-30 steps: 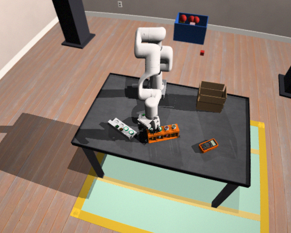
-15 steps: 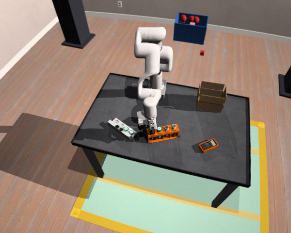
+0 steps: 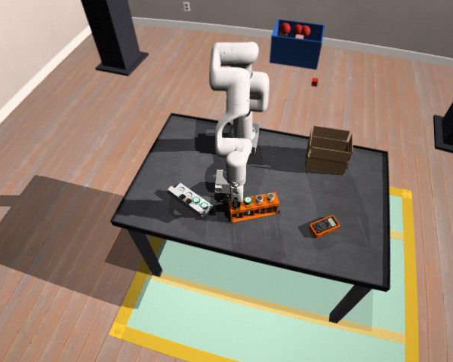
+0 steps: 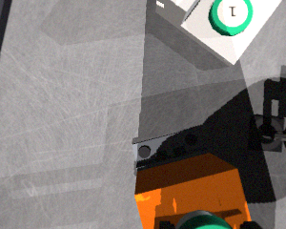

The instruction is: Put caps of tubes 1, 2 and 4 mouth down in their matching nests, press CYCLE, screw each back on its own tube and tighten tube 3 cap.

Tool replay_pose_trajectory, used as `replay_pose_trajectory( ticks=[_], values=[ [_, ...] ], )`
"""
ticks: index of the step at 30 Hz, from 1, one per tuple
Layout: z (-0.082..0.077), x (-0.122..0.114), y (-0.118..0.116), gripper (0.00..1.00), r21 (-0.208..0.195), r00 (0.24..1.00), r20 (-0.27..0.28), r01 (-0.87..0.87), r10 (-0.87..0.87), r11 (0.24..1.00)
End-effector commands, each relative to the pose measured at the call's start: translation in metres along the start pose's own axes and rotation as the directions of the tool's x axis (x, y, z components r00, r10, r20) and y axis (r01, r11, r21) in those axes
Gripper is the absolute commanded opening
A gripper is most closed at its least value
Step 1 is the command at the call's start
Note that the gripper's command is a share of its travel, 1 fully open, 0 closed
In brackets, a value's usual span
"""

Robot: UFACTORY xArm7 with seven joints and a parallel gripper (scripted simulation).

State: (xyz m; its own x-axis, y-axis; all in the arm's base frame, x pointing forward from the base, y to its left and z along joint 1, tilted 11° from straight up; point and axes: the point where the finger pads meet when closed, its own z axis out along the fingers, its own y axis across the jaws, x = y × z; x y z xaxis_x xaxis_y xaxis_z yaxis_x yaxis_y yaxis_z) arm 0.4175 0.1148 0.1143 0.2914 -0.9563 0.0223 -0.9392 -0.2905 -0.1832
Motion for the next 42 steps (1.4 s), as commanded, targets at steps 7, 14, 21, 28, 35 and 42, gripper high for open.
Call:
replay_pose_trajectory(
  ticks=[7, 14, 21, 28, 35, 42],
  values=[
    [-0.0009, 0.0003, -0.0012, 0.00, 0.002, 1.000, -0.003, -0.002, 0.002, 1.000],
    [-0.0010, 0.0002, -0.0012, 0.00, 0.001, 0.969, -0.004, 0.245, -0.245, 0.969],
    [-0.0010, 0.0002, -0.0012, 0.00, 0.000, 0.867, -0.004, 0.498, -0.498, 0.867],
    [-0.0009, 0.0002, -0.0012, 0.00, 0.000, 0.867, -0.004, 0.498, -0.498, 0.867],
    [-0.0009, 0.0002, -0.0012, 0.46, 0.000, 0.867, -0.004, 0.498, -0.498, 0.867],
    [-0.0015, 0.0003, -0.0012, 0.46, 0.001, 0.906, -0.004, 0.424, -0.424, 0.906]
  ],
)
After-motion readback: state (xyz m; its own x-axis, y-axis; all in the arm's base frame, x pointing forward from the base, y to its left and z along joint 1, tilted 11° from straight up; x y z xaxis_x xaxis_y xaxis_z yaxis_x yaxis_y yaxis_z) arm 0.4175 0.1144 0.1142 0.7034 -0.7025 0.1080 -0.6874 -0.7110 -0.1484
